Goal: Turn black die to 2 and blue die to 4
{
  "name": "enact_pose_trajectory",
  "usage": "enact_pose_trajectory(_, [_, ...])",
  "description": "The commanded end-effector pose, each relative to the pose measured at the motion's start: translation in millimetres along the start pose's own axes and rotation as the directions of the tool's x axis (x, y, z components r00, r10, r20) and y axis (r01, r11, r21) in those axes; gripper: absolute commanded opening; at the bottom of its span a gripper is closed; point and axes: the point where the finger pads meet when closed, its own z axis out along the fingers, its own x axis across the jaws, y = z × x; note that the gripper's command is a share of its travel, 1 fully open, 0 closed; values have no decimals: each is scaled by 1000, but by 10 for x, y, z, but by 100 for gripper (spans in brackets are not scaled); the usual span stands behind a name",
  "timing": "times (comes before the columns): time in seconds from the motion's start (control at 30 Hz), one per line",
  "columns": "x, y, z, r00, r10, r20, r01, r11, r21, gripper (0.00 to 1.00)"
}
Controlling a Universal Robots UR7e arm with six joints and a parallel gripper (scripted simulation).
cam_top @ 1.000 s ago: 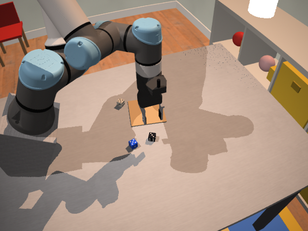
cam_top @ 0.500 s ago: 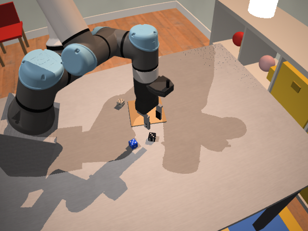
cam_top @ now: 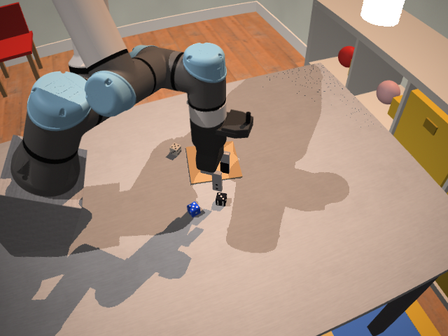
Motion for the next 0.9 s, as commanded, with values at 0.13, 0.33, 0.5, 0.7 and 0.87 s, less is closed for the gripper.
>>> enact_pose_trajectory(0.13, [-11, 13, 24, 995, -96, 0, 96, 995, 1, 100])
enact_pose_trajectory(0.33, [-13, 17, 30, 993, -116, 0, 116, 993, 1, 100])
enact_pose_trajectory(0.5, [-13, 18, 30, 993, -117, 0, 117, 993, 1, 79])
enact_pose_trajectory(0.7, [-13, 18, 30, 993, -117, 0, 117, 993, 1, 79])
enact_pose_trajectory(0.87, [-13, 18, 30, 993, -117, 0, 117, 993, 1, 79])
